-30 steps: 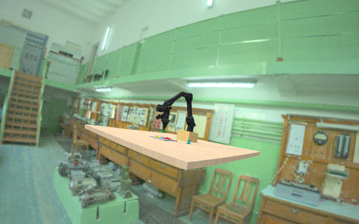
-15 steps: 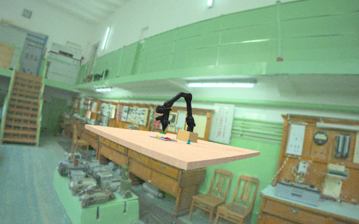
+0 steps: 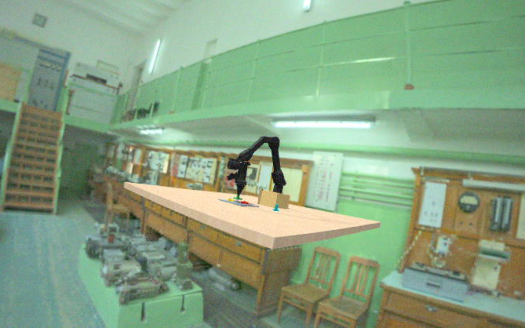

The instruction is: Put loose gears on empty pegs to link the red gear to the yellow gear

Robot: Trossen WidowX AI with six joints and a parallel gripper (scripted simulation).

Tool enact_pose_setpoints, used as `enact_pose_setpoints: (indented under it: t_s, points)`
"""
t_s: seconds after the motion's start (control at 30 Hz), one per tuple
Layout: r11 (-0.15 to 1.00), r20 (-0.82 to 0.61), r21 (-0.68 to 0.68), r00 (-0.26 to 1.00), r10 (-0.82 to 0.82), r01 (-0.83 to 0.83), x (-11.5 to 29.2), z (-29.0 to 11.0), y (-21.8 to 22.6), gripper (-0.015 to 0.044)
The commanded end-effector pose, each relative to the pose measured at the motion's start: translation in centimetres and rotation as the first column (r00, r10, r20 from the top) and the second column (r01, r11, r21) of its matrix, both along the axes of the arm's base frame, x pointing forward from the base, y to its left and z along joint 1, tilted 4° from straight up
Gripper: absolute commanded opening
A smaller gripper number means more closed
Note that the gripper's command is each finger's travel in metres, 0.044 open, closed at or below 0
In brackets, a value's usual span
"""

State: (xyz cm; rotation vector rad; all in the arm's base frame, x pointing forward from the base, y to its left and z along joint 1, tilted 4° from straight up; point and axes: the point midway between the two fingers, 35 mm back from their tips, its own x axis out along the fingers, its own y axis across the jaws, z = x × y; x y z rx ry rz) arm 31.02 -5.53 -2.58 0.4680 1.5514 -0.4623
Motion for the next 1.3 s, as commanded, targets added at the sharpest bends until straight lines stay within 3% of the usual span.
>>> enact_pose_setpoints:
  t_s: [0.0,0.27,0.83,1.17,1.27]
  points:
    - [0.997,-0.003,-0.003,0.997,-0.073,0.073,-0.17,-0.84,0.02,0.0]
    - [0.991,-0.003,-0.005,0.991,-0.134,0.134,-0.14,-0.88,-0.08,0.0]
    - [0.991,0.0,0.003,0.991,0.136,-0.136,-0.23,-1.27,-0.01,0.0]
    - [0.992,0.0,0.003,0.992,0.127,-0.127,-0.11,-1.53,-0.01,0.0]
    - [0.994,-0.001,0.002,0.994,0.105,-0.105,-0.12,-1.44,-0.01,0.0079]
